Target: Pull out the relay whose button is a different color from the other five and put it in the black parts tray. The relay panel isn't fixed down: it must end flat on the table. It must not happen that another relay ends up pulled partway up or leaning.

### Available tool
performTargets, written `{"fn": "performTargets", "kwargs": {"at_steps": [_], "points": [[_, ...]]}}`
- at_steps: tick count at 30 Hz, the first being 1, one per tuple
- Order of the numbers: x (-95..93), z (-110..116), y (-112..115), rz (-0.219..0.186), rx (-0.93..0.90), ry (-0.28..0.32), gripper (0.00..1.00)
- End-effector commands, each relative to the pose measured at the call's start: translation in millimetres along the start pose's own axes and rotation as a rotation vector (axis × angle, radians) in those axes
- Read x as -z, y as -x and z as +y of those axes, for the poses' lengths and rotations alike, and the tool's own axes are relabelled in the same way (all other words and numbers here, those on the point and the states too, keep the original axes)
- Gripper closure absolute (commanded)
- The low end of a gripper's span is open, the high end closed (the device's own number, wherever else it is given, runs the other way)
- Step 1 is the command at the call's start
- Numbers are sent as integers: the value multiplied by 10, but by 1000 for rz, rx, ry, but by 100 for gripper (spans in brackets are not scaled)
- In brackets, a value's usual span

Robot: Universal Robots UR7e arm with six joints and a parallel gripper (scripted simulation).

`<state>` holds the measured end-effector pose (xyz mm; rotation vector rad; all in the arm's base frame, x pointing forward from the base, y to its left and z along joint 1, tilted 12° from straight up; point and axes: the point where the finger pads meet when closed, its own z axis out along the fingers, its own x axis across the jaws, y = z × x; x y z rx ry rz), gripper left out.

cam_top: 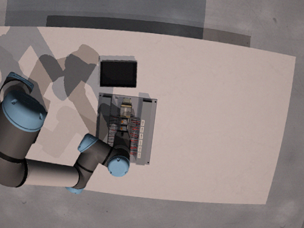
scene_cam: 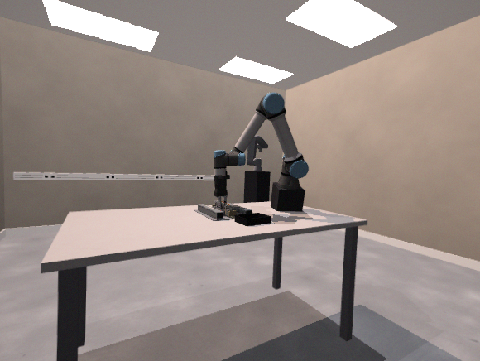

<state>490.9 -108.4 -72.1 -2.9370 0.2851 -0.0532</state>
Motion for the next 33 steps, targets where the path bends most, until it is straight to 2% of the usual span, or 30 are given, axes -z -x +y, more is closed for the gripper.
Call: {"fn": "performTargets", "kwargs": {"at_steps": [1,10,33], "points": [[3,-11,0,4,2,0,100],[9,-11,5,32,2,0,100],[10,-11,12,59,1,0,100]]}}
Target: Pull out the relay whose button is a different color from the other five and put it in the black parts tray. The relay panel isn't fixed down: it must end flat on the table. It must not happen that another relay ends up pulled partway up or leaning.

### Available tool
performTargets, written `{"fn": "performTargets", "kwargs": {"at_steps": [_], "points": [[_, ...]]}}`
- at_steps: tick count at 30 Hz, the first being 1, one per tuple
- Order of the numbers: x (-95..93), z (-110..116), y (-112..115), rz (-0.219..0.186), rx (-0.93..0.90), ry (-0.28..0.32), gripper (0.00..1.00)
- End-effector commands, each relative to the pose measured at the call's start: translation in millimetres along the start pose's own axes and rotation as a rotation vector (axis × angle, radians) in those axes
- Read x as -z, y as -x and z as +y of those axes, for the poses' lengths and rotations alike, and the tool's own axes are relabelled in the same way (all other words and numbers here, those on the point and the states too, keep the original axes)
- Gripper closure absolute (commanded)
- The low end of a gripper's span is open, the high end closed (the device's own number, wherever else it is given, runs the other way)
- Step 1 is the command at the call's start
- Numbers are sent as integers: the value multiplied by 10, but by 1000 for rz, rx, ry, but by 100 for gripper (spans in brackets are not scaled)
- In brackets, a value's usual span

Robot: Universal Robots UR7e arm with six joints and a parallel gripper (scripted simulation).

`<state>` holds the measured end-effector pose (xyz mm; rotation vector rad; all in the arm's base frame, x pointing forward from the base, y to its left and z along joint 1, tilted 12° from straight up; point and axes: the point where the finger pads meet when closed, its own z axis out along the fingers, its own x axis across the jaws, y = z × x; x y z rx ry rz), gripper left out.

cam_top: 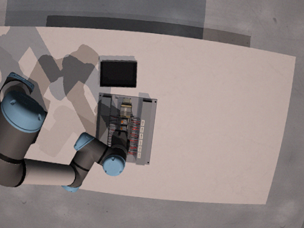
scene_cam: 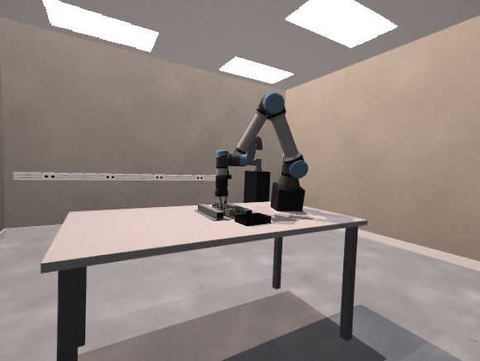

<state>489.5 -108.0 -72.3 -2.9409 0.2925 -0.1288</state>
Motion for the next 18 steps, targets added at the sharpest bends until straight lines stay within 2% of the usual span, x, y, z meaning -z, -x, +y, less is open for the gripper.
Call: {"fn": "performTargets", "kwargs": {"at_steps": [1,18], "points": [[12,-10,-3,10,1,-2,100],[12,-10,5,36,1,-2,100]]}}
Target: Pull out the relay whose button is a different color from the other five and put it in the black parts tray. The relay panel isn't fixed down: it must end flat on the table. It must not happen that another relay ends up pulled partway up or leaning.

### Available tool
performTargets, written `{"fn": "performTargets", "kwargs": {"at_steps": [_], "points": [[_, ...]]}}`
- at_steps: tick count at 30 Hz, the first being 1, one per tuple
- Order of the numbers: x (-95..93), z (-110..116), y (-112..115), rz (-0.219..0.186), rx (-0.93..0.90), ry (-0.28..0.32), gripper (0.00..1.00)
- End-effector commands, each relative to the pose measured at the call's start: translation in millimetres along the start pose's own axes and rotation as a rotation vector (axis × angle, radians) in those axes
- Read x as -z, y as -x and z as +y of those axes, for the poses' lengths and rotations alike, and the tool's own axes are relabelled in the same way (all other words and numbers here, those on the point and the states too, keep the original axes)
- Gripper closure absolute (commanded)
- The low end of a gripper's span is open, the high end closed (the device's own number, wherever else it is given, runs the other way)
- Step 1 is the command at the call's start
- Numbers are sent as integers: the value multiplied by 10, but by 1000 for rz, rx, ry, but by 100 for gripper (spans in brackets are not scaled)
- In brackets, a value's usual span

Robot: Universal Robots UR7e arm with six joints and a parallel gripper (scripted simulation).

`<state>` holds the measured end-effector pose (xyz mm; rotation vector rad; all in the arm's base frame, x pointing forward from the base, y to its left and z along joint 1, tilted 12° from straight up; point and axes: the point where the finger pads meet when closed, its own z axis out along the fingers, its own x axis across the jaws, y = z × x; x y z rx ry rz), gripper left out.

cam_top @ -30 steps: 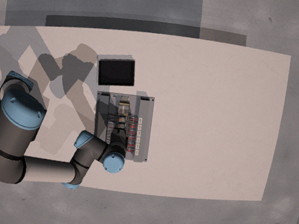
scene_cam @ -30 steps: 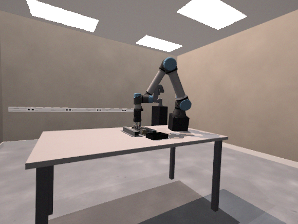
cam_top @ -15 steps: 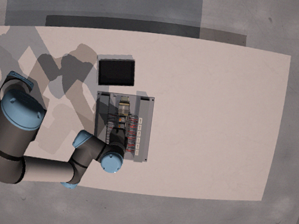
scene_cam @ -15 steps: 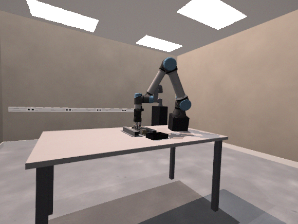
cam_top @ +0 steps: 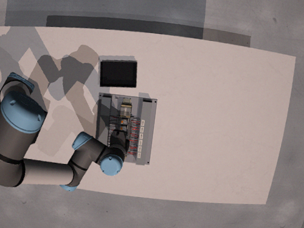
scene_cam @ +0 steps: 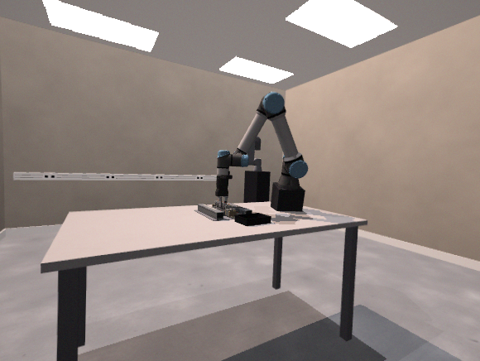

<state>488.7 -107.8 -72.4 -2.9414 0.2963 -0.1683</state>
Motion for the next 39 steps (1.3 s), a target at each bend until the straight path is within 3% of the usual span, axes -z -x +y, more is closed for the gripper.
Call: {"fn": "performTargets", "kwargs": {"at_steps": [1,39], "points": [[12,-9,-3,11,1,-2,100],[14,-9,13,66,1,-2,100]]}}
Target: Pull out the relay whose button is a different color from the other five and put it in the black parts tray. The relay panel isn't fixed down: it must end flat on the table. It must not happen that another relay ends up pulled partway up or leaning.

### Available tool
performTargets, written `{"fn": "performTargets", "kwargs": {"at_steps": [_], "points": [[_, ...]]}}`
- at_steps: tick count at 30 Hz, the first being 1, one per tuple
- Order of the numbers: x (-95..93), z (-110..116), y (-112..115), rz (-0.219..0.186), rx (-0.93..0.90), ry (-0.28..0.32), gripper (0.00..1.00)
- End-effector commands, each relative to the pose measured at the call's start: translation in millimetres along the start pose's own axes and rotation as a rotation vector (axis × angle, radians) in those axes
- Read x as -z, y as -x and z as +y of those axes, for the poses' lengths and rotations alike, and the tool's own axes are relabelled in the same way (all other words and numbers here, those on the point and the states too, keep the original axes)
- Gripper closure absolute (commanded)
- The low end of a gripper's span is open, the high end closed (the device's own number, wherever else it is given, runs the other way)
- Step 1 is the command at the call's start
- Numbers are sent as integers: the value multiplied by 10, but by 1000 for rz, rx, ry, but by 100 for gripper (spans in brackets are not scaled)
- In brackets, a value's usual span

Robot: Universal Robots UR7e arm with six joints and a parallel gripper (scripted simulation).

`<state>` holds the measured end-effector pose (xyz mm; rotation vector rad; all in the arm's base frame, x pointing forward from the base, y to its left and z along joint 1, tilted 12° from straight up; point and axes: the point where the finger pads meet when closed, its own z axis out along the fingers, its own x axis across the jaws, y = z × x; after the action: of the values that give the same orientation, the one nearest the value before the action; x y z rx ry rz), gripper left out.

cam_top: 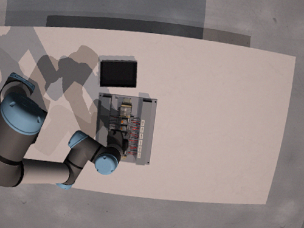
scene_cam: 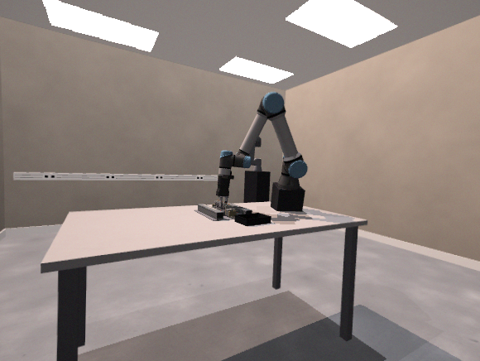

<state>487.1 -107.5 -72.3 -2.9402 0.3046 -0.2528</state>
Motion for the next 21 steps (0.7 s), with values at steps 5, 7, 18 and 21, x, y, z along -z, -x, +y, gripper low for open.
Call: {"fn": "performTargets", "kwargs": {"at_steps": [5,7,18,21], "points": [[12,-9,-1,19,1,-2,100],[12,-9,-1,20,1,-2,100],[6,-9,-5,-9,1,-2,100],[5,-9,-7,-25,1,-2,100]]}}
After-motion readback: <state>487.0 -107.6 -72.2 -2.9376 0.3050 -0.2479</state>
